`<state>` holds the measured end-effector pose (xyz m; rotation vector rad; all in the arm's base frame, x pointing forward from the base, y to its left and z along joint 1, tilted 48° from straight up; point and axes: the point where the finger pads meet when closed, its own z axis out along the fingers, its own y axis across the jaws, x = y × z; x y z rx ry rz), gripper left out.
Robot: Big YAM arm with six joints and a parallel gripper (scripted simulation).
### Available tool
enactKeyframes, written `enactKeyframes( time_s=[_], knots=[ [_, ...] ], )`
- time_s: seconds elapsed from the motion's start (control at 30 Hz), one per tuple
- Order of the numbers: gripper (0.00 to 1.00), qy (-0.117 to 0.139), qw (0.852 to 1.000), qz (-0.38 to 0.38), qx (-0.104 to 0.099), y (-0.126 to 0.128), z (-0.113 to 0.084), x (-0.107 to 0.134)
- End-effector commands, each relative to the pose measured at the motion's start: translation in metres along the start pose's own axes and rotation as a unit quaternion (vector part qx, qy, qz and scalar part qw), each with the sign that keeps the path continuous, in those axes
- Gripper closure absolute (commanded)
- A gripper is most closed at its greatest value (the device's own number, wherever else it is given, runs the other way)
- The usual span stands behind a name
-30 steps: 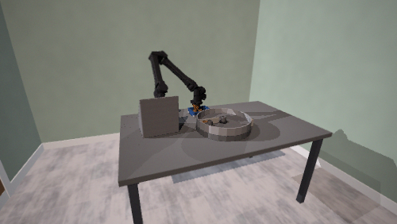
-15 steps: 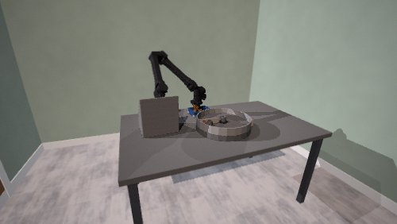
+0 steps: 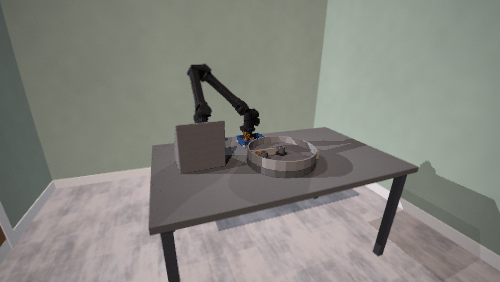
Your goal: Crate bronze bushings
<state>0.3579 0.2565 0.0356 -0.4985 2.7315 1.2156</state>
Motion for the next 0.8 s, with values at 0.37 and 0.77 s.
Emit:
enactKeyframes(
  time_s=[0.37,0.77],
  knots=[
    [1.0,-0.013,1.0,-0.004,0.001,0.0027,-0.0056,-0.0109],
    [1.0,-0.012,1.0,-0.002,0.002,0.0016,-0.0047,-0.008]
  ],
)
